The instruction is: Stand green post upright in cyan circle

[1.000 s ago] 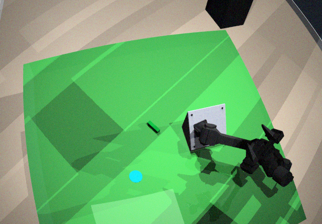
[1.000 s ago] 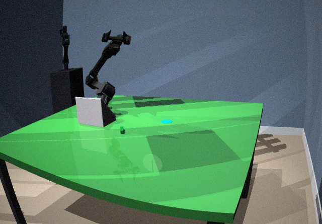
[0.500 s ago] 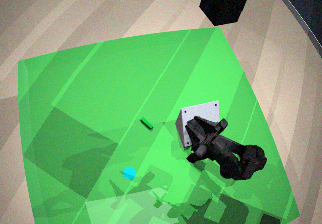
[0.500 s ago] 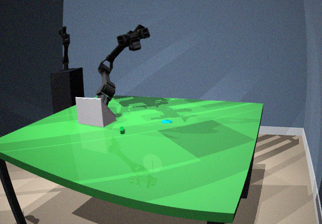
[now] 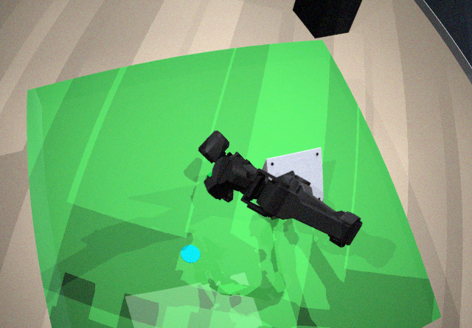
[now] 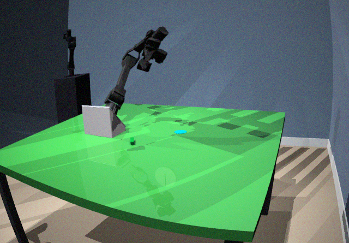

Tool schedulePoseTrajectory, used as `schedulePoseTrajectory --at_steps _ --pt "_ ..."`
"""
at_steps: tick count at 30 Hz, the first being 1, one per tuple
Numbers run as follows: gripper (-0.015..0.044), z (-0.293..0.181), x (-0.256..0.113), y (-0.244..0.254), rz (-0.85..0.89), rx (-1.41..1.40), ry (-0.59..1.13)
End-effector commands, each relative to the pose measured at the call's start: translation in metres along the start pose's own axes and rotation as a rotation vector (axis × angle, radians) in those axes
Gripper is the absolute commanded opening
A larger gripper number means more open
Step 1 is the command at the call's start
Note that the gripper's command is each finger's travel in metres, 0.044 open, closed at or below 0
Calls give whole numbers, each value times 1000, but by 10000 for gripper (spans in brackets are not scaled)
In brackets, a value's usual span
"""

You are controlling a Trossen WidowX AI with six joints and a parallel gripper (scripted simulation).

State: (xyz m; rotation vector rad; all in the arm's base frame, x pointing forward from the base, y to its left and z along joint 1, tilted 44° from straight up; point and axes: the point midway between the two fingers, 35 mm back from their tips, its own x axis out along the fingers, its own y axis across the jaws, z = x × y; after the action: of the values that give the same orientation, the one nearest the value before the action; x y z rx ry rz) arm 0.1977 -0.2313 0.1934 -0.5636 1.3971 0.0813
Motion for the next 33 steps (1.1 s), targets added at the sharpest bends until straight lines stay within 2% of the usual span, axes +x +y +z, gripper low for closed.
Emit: schedulePoseTrajectory --at_steps 1,9,17,26,33 --pt "233 -2 44 16 183 251 -5" --pt "233 -6 128 66 607 897 114" --pt "233 -9 181 129 1002 1535 438" --pt "233 -5 191 140 1033 1587 476" --pt "233 33 243 217 1037 1586 474"
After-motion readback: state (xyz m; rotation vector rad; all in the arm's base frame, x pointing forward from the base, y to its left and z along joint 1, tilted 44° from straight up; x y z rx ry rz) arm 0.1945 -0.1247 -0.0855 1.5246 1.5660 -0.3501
